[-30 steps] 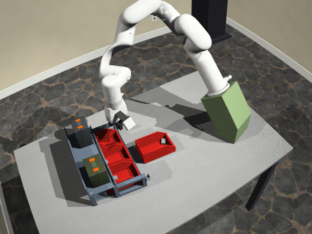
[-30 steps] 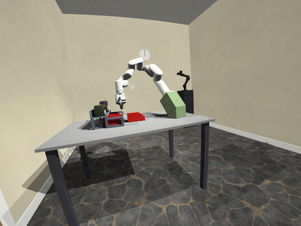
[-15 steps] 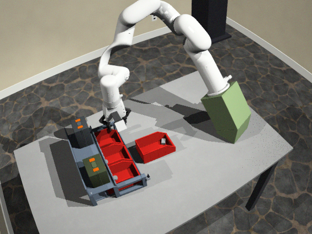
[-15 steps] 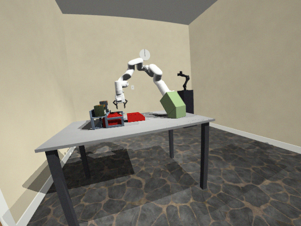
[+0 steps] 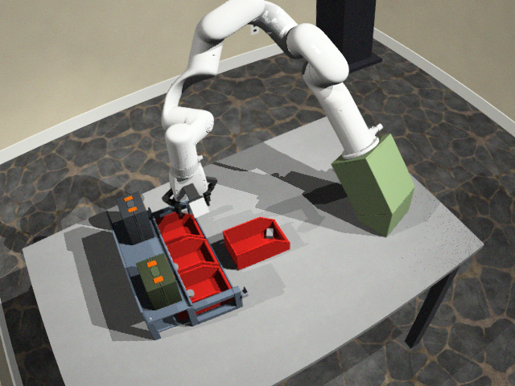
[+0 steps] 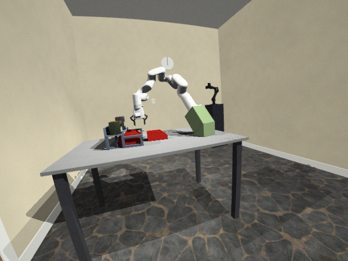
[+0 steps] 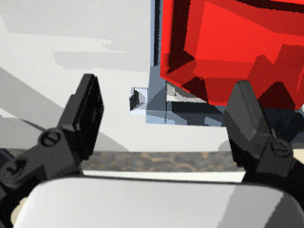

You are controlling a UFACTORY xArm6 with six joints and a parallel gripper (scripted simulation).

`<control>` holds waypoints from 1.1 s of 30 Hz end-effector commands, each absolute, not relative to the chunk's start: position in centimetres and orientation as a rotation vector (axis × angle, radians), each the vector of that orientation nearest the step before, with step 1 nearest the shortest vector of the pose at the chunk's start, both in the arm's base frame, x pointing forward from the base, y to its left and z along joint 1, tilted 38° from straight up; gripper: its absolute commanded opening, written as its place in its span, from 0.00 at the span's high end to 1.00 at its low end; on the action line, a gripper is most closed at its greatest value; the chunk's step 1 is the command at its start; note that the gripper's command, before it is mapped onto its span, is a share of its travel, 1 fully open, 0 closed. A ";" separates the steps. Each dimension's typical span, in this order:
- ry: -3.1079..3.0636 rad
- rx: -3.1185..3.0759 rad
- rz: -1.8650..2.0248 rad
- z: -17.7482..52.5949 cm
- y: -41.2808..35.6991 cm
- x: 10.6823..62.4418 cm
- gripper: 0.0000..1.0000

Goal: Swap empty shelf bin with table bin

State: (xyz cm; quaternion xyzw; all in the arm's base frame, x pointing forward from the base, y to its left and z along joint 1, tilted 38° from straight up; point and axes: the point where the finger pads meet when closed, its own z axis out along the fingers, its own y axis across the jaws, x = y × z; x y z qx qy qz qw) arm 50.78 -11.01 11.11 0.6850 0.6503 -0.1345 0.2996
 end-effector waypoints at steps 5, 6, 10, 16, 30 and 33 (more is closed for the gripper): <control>1.726 1.817 -0.353 11.2 -10.9 50.9 0.05; 1.726 1.817 -0.353 11.2 -10.9 50.9 0.05; 1.726 1.817 -0.353 11.2 -10.9 50.9 0.05; 1.726 1.817 -0.353 11.2 -11.0 50.9 0.05; 1.726 1.817 -0.353 10.2 -11.7 51.2 0.05; 1.726 1.817 -0.353 9.8 -12.0 51.3 0.05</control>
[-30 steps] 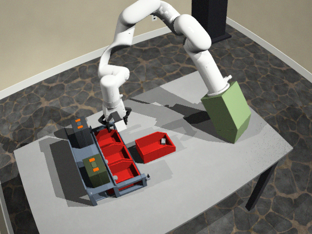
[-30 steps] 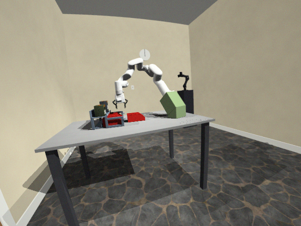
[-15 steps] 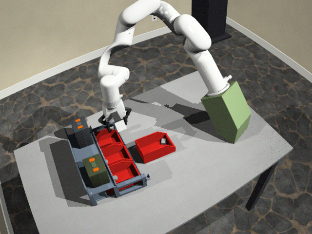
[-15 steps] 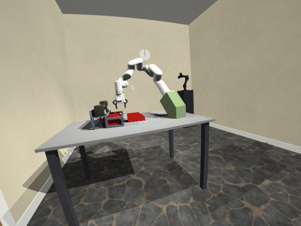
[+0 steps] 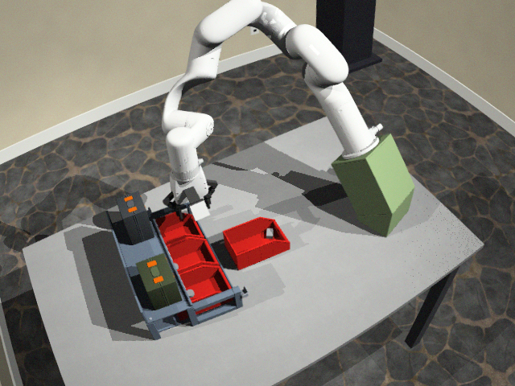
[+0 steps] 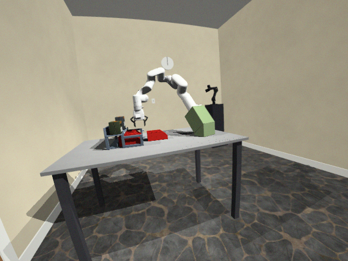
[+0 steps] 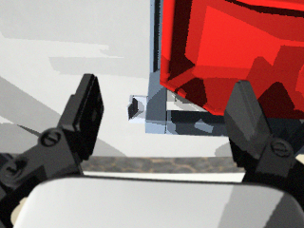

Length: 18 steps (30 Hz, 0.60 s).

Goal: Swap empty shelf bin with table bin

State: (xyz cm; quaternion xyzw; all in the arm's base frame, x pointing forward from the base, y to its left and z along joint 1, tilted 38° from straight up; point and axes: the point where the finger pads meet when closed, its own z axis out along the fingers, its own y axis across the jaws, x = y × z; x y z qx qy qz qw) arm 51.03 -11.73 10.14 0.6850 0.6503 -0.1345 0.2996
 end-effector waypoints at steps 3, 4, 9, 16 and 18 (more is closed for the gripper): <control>1.726 1.817 -0.353 9.3 -12.4 51.4 0.05; 1.726 1.817 -0.353 9.2 -12.5 51.4 0.05; 1.726 1.817 -0.353 8.7 -12.9 51.6 0.05; 1.726 1.817 -0.353 7.5 -13.7 51.9 0.05; 1.726 1.817 -0.353 7.2 -13.9 52.0 0.05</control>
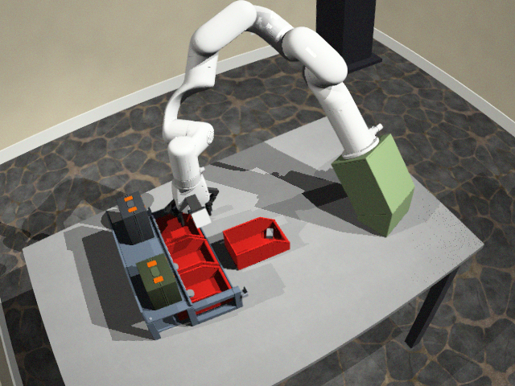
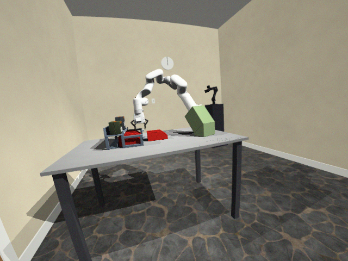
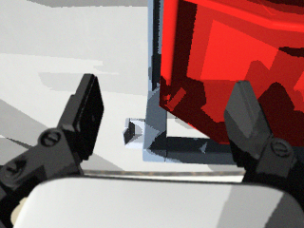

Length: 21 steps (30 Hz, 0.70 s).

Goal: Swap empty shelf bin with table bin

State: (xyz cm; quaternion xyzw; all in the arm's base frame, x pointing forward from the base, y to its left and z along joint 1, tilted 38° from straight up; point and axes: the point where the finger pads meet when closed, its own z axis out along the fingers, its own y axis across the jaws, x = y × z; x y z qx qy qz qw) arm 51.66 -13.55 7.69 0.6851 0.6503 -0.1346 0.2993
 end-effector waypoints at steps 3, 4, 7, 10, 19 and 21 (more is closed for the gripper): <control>1.726 1.817 -0.353 6.9 -14.2 52.1 0.05; 1.726 1.817 -0.353 6.9 -14.2 52.1 0.05; 1.726 1.817 -0.353 6.6 -14.4 52.1 0.05; 1.726 1.817 -0.353 6.3 -14.6 52.2 0.05; 1.726 1.817 -0.353 5.9 -14.9 52.3 0.05; 1.726 1.817 -0.353 5.9 -14.9 52.3 0.05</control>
